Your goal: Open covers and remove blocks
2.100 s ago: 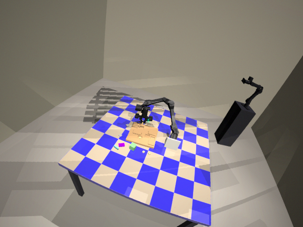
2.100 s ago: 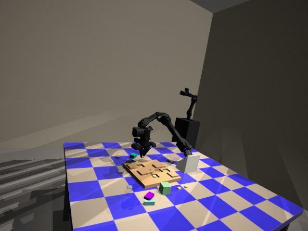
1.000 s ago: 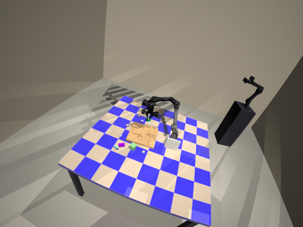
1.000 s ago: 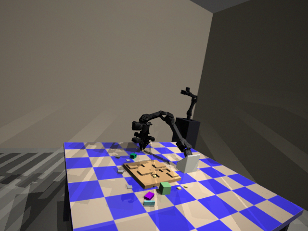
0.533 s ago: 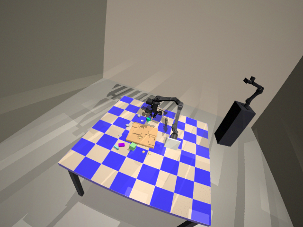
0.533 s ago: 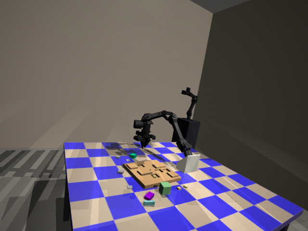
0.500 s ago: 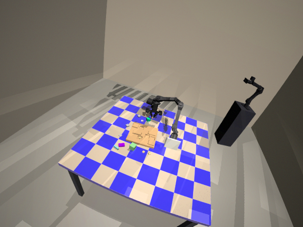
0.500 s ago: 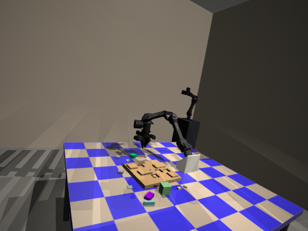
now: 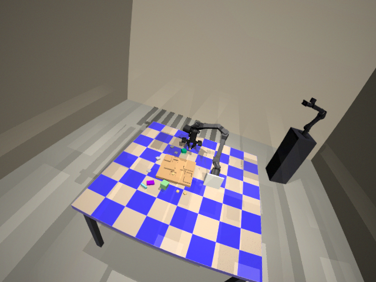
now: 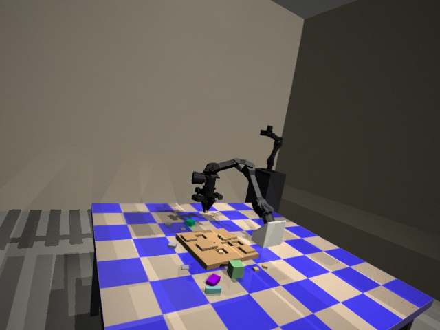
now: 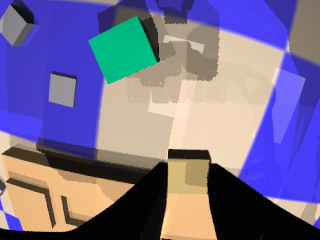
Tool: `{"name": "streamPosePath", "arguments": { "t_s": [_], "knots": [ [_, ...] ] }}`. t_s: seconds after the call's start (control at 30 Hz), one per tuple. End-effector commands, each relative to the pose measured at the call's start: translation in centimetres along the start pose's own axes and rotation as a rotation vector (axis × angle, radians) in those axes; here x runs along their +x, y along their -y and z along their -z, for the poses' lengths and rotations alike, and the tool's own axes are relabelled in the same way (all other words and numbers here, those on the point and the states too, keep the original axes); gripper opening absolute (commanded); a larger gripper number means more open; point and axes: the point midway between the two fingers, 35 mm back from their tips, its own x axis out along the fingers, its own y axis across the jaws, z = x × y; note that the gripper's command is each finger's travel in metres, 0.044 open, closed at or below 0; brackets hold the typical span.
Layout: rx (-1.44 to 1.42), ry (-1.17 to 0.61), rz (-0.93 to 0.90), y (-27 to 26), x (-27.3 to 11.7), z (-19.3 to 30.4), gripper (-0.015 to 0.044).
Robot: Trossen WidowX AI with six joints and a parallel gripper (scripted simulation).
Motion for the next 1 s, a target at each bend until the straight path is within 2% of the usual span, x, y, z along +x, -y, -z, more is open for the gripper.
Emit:
{"name": "streamPosePath", "arguments": {
  "t_s": [0.0,0.97],
  "knots": [
    [-0.001,-0.002,-0.005,0.0,0.6,0.0,0.008],
    [0.0,-0.003,-0.005,-0.3,5.3,0.0,0.008]
  ]
}}
